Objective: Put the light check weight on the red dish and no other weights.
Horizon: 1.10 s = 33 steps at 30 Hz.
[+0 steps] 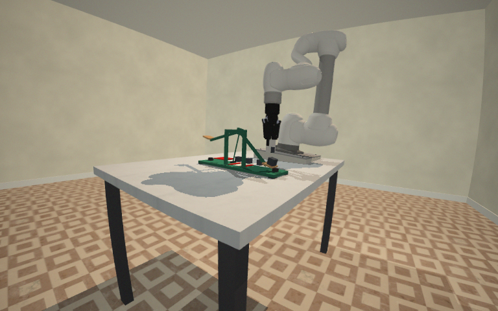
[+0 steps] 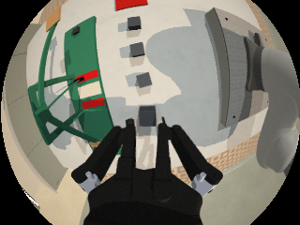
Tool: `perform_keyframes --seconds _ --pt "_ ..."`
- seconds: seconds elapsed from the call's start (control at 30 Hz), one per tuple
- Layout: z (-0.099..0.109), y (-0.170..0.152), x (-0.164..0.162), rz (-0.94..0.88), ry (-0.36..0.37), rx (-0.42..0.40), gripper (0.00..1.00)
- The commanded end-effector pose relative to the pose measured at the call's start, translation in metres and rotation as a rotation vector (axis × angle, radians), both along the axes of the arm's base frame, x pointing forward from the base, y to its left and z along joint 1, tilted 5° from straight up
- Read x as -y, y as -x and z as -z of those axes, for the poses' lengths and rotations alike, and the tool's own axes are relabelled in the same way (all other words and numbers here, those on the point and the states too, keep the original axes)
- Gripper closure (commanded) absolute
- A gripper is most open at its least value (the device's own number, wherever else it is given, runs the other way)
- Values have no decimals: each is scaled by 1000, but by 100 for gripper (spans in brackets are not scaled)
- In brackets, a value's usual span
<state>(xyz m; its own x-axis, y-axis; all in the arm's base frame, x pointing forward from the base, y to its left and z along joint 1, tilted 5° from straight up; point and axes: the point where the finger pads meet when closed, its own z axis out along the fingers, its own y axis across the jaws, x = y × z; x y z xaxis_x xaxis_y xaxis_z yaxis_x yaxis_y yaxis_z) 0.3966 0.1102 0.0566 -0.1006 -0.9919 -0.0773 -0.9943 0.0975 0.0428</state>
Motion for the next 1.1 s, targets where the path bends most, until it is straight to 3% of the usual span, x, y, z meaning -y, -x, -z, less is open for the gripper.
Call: perform_keyframes --seconds 0.0,0.7,1.07 --pt "2 1 -9 1 4 1 76" --pt "12 1 -10 1 5 1 76" --pt "47 2 -13 1 5 1 76"
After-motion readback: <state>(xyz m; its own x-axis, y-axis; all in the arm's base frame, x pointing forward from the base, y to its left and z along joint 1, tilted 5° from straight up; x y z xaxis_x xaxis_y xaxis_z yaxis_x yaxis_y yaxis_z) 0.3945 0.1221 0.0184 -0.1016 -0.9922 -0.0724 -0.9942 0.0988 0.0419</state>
